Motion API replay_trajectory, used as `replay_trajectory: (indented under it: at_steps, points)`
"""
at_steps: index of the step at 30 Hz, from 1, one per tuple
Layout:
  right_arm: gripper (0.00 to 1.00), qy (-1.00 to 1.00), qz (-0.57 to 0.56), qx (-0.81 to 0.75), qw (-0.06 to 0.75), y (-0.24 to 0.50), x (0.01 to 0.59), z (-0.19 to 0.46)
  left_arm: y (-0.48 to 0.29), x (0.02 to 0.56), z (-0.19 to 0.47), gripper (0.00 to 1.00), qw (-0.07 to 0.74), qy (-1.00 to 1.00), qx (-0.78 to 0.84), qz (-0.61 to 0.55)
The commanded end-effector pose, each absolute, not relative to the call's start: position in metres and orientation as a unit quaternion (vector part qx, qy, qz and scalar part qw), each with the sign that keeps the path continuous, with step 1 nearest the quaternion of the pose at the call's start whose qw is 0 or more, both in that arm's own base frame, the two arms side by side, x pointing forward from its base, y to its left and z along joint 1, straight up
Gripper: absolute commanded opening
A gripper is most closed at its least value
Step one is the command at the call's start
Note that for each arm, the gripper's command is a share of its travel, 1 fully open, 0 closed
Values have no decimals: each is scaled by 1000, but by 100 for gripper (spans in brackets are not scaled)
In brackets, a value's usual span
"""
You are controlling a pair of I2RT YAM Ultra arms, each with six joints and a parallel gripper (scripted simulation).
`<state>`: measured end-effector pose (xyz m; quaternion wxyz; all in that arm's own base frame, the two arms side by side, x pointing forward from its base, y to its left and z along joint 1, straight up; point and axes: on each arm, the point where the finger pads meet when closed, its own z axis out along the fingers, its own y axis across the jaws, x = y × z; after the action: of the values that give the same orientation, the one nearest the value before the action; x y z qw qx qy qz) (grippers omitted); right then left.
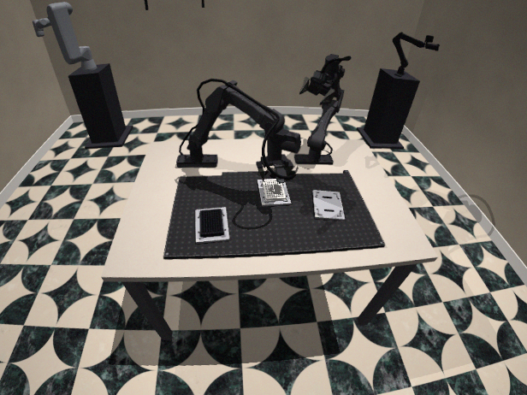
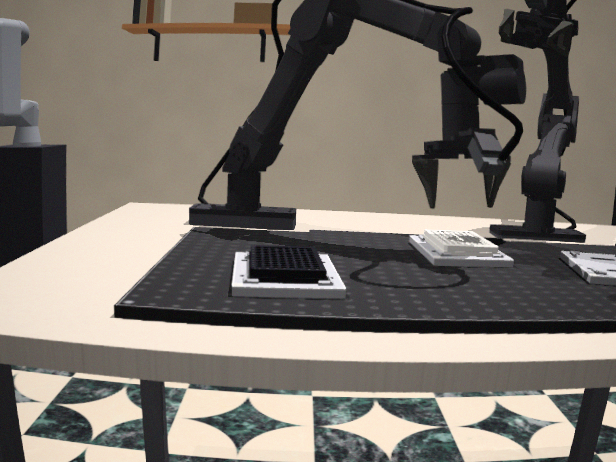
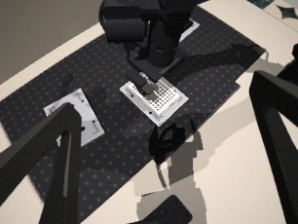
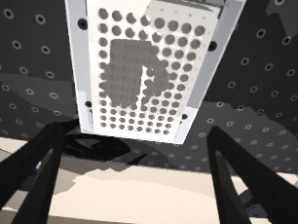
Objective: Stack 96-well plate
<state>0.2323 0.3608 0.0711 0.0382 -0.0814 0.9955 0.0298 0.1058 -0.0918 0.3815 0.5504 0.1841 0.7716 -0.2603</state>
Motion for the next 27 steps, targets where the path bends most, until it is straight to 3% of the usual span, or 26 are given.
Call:
replay_trajectory:
  at_steps: [1,27]
  points:
    - [100,999,1,-45,-1,353,230,75,-87,94,385,100,548,767,188,-275]
    - [100,999,6,-38,3,357,237,52,-87,93,386,100,548,766,191,-275]
